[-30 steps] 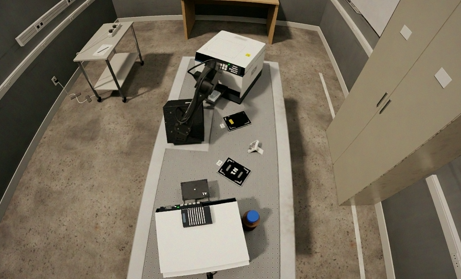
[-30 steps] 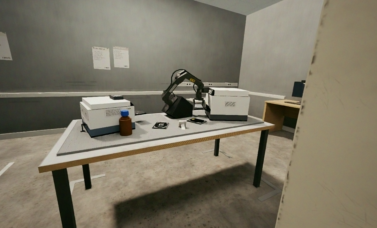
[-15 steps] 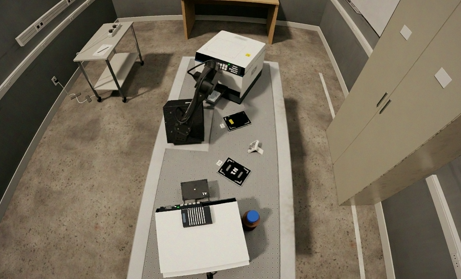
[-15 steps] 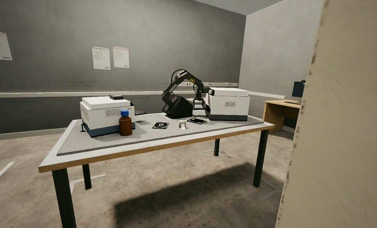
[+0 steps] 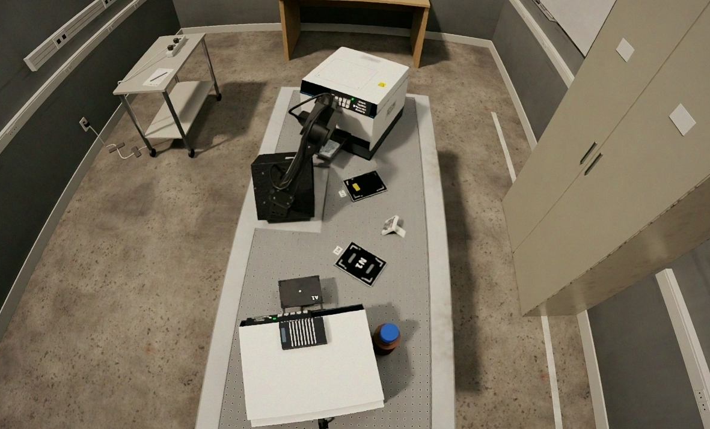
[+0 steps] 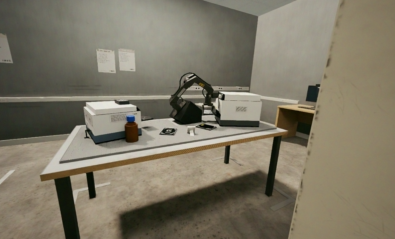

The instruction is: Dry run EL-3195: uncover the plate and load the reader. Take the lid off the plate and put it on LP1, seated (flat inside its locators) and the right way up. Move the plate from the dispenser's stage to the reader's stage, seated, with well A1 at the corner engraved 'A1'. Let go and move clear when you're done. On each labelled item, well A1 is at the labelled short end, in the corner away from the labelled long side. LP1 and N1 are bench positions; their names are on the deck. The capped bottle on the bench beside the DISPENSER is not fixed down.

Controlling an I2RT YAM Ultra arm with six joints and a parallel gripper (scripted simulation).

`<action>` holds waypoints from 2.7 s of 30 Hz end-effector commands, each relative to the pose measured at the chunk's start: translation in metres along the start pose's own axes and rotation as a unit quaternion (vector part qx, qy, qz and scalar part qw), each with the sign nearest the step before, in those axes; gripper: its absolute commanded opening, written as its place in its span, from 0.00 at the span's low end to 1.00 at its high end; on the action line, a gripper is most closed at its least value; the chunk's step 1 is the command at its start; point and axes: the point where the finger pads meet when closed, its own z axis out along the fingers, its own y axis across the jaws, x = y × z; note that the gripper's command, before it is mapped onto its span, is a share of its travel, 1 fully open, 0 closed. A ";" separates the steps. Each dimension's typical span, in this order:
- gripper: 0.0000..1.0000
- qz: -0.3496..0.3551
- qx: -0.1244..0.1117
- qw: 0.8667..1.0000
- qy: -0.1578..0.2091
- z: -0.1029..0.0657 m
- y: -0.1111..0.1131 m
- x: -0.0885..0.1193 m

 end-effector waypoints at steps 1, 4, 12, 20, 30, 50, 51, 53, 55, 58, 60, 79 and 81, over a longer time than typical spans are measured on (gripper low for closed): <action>0.86 0.001 0.006 1.000 0.000 -0.004 -0.003 0.001; 0.86 0.001 0.006 1.000 0.000 -0.004 -0.003 0.001; 1.00 0.001 0.006 1.000 0.000 -0.003 -0.003 0.001; 1.00 0.001 0.006 1.000 0.000 -0.003 -0.003 0.001; 1.00 0.001 0.006 1.000 0.000 -0.003 -0.003 0.001; 1.00 0.007 0.019 1.000 -0.005 -0.035 -0.007 0.001; 1.00 0.007 0.019 1.000 -0.005 -0.036 -0.007 0.001; 1.00 0.007 0.019 1.000 -0.005 -0.039 -0.007 0.001; 1.00 0.007 0.019 1.000 -0.005 -0.041 -0.007 0.001; 1.00 0.005 0.015 1.000 -0.004 -0.039 -0.006 0.000; 1.00 0.007 0.019 1.000 -0.005 -0.045 -0.007 0.001; 1.00 0.007 0.019 1.000 -0.005 -0.068 -0.005 0.001; 1.00 0.007 0.019 1.000 -0.005 -0.071 -0.005 0.001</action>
